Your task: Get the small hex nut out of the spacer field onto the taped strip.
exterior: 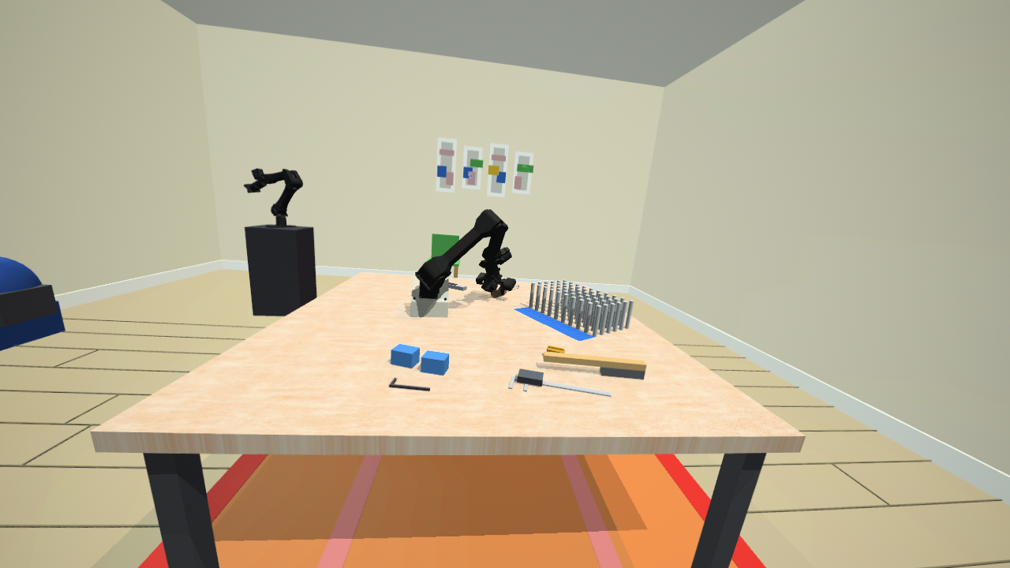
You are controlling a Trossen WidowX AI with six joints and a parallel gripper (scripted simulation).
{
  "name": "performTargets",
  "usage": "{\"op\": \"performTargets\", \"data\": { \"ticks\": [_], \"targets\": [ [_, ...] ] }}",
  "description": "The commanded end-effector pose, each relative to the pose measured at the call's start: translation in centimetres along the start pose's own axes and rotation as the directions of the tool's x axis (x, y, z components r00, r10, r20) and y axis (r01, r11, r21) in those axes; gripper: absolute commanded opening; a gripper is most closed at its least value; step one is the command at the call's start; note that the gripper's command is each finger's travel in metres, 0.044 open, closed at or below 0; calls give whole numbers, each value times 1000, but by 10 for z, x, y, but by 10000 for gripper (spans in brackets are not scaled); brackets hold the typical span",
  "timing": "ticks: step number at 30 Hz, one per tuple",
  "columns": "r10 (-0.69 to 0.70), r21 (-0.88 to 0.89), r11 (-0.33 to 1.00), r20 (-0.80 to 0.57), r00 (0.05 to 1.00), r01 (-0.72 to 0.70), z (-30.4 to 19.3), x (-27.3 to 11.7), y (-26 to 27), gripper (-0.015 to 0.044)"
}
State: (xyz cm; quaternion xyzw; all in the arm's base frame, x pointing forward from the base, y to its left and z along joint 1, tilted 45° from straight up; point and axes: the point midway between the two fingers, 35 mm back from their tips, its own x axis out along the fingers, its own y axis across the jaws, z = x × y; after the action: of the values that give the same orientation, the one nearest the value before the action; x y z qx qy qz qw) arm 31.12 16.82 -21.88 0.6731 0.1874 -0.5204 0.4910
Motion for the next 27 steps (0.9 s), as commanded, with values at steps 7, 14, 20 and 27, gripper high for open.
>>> {"op": "performTargets", "data": {
  "ticks": [7, 14, 20, 27],
  "targets": [
    [-5, 1, 1000, -5, 1000, 5, -46, -47, 1, 0],
    [-6, 3, 1000, -5, 1000, 6, -78, -97, 1, 0],
    [-5, 3, 1000, -5, 1000, 5, -95, -140, -1, 0],
    [-5, 2, 1000, -5, 1000, 5, -96, -142, 0, 0]
  ]
}}
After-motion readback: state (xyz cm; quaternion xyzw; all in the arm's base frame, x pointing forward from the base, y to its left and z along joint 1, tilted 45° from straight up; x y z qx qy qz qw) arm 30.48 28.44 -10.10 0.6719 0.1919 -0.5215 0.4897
